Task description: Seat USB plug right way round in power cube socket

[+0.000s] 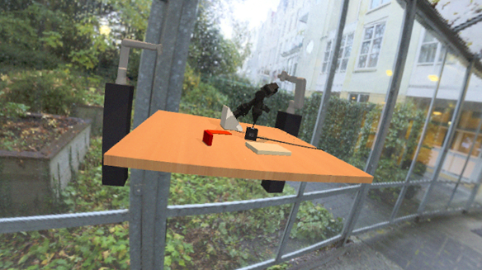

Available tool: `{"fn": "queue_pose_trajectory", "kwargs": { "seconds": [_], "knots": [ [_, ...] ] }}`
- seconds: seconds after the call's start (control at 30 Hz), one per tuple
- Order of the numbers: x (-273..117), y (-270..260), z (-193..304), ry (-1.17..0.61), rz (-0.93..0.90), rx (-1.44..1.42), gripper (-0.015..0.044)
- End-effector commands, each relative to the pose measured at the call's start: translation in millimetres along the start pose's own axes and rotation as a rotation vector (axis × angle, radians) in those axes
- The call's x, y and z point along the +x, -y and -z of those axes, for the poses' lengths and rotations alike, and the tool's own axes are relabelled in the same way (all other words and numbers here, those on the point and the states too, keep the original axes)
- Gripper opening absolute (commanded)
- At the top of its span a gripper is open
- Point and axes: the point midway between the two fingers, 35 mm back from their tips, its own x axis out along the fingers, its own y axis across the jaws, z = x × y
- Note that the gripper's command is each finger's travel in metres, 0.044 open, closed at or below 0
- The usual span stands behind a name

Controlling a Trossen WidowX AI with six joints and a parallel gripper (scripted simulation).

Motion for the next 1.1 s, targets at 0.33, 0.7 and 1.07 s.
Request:
{"fn": "queue_pose_trajectory", "kwargs": {
  "seconds": [0.33,0.7,1.07],
  "knots": [
    [11.7,-0.9,-0.2,0.004,-0.001,0.005,0.0440],
    [9.9,-0.3,-0.2,0.000,-0.001,0.000,0.0151],
    [9.9,-0.3,-0.2,0.000,-0.001,0.000,0.0000]
  ]
}}
